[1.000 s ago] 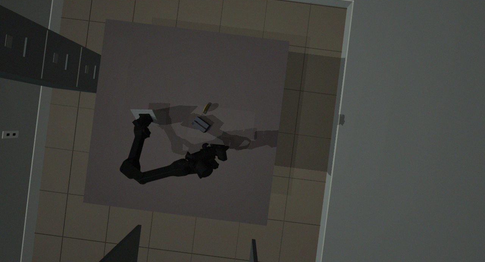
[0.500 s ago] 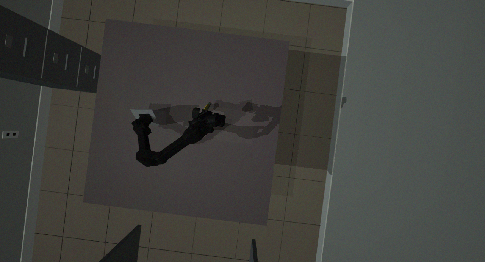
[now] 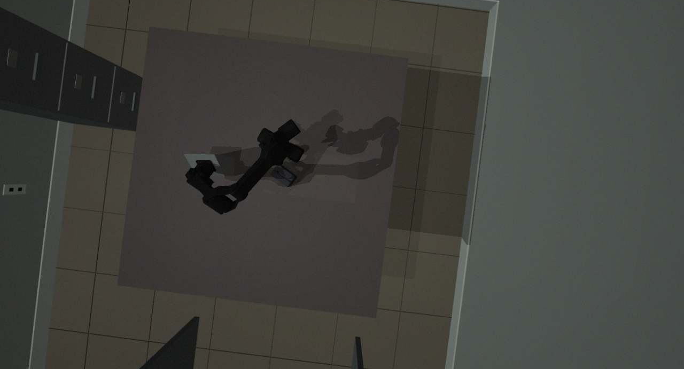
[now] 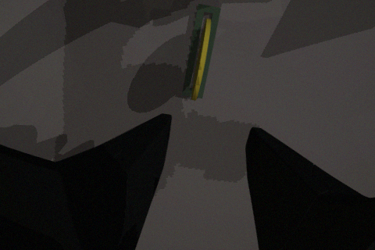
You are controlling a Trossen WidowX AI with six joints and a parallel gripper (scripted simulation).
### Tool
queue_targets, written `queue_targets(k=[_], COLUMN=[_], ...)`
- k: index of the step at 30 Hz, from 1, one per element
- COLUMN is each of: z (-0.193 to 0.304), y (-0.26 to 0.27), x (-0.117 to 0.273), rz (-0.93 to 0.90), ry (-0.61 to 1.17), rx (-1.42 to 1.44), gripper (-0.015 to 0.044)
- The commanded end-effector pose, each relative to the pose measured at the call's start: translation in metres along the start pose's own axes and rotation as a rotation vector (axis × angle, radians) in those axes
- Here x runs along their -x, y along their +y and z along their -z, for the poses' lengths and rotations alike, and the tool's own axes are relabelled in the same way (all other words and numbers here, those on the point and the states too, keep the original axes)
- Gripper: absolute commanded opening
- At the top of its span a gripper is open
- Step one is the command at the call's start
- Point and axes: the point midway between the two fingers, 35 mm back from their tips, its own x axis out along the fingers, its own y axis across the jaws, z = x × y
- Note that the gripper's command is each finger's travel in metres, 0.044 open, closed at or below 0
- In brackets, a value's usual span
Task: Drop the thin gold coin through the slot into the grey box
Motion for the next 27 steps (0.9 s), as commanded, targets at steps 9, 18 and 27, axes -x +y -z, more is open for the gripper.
queue_targets(k=[9,18,27], z=[-0.006,-0.007,-0.006], y=[0.002,0.003,0.004], x=[-0.037,-0.053,-0.067], rz=[-0.003,-0.004,-0.004], ry=[-0.015,-0.016,-0.015], rx=[-0.027,-0.027,-0.027], gripper=[0.0161,0.0161,0.0161])
